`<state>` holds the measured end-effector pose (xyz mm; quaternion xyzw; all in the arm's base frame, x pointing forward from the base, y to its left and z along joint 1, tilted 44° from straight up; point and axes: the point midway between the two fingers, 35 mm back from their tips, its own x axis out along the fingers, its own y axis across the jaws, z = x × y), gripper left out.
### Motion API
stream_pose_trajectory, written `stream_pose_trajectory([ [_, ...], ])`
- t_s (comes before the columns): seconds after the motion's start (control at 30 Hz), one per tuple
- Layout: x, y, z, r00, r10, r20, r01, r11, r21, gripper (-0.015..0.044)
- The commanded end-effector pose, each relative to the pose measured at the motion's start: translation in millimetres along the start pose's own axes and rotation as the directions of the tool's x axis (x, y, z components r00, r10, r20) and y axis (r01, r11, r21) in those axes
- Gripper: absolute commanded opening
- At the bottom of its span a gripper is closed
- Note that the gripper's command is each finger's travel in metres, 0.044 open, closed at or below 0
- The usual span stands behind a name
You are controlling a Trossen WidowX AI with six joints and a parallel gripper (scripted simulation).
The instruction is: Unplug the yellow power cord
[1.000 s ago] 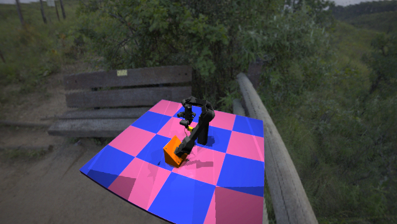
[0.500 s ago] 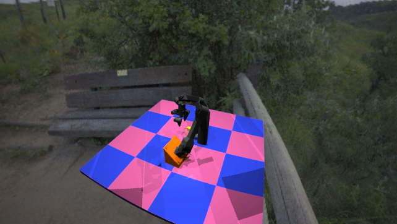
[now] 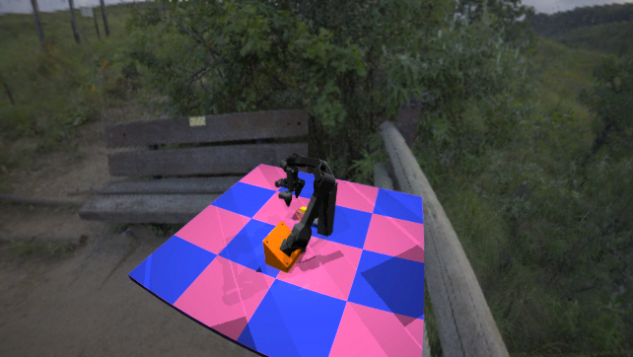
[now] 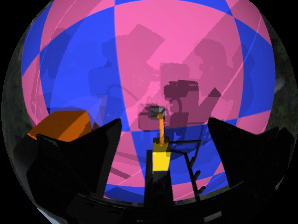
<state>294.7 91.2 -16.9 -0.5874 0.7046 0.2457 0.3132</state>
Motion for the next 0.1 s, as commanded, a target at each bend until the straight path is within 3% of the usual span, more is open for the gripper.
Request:
stream_pose_trajectory([
  [0.0, 0.2, 0.7, 0.5, 1.000, 0.004, 0.001, -0.004, 1.000, 0.002, 0.0440],
  [0.07, 0.2, 0.7, 0.5, 1.000, 0.004, 0.001, -0.004, 1.000, 0.002, 0.0440],
])
